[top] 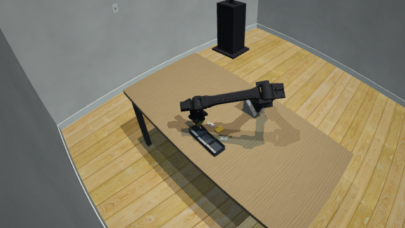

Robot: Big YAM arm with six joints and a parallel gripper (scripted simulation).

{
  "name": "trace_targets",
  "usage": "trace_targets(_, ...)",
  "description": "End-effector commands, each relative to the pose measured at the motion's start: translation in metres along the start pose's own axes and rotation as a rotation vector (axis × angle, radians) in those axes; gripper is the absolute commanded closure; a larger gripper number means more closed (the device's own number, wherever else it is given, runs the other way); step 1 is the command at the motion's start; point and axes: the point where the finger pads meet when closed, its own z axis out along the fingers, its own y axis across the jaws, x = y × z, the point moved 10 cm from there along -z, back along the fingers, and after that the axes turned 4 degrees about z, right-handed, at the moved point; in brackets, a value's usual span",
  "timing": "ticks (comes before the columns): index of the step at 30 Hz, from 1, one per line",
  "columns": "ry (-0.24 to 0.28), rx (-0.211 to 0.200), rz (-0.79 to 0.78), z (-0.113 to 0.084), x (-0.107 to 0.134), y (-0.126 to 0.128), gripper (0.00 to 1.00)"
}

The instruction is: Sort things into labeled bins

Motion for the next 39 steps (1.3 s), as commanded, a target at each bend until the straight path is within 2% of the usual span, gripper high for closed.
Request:
trace_targets(1, -0.009, -0.001, -0.008, 0.004, 0.012, 0.004, 0.96)
trace_targets(22, -0.01, -0.003, -0.009, 0.005, 0.012, 0.003, 0.96)
trace_targets(30, -0.005, 0.008, 0.001, 0.01, 0.007, 0.006, 0.96)
trace_targets(39, -0.001, 0.014, 0.007, 0.028, 0.005, 0.002, 0.96)
